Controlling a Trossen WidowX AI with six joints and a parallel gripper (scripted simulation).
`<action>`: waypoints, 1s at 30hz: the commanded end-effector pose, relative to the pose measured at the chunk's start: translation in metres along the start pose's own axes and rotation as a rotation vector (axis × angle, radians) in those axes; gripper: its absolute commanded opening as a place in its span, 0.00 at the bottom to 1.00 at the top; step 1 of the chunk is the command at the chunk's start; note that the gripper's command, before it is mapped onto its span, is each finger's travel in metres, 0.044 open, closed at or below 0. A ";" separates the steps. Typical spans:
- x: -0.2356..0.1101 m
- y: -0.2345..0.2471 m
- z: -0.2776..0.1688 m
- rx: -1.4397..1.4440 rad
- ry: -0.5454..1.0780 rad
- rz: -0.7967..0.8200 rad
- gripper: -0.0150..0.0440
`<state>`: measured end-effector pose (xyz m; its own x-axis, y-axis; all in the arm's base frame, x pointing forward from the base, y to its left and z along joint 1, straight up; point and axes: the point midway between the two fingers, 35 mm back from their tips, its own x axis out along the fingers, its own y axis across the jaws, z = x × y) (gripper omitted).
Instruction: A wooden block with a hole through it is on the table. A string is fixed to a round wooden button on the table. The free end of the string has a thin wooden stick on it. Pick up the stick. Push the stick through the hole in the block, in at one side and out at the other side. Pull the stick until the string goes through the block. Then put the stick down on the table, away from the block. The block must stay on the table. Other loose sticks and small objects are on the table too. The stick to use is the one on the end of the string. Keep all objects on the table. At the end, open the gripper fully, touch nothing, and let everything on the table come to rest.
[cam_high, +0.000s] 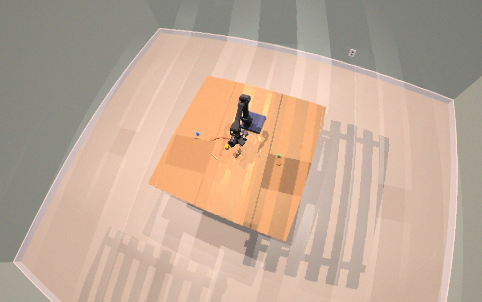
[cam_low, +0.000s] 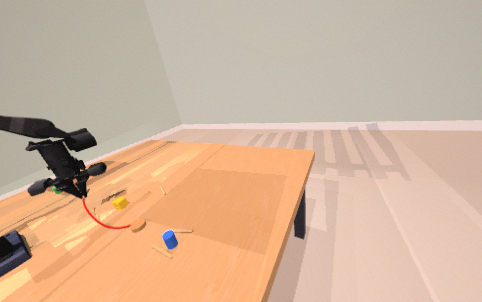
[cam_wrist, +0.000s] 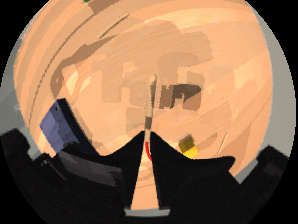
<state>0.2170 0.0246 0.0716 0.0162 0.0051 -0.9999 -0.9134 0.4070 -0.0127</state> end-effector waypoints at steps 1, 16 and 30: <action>0.000 0.000 0.000 0.000 0.000 0.000 0.25; -0.002 -0.010 -0.005 0.245 0.019 0.002 0.25; -0.005 -0.024 -0.014 0.575 0.045 0.000 0.25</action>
<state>0.2308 0.0052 0.0758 -0.0059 -0.0203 -0.9998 -0.5975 0.8018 -0.0128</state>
